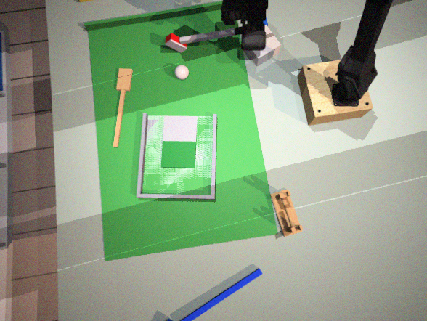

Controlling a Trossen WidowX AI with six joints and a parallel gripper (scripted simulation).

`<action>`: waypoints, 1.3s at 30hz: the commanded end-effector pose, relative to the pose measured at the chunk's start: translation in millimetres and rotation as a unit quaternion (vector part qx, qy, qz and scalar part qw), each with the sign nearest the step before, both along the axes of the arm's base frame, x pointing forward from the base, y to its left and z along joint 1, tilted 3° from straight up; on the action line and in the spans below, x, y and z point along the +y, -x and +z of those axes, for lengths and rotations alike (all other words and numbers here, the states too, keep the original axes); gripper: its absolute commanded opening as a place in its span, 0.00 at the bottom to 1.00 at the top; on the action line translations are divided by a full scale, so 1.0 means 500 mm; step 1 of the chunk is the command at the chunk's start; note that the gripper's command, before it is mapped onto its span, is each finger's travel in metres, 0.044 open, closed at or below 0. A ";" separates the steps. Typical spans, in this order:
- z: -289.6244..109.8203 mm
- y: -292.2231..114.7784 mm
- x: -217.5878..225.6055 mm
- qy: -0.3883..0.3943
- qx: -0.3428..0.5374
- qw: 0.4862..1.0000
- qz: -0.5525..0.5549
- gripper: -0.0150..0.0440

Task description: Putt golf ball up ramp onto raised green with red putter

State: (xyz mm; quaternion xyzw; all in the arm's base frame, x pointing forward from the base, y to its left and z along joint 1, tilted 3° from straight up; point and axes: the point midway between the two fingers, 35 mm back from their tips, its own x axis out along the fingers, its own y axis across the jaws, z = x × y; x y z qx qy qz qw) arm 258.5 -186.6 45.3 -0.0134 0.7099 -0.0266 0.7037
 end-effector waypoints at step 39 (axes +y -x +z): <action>0.088 -0.006 0.276 -0.004 0.003 1.000 0.003 0.25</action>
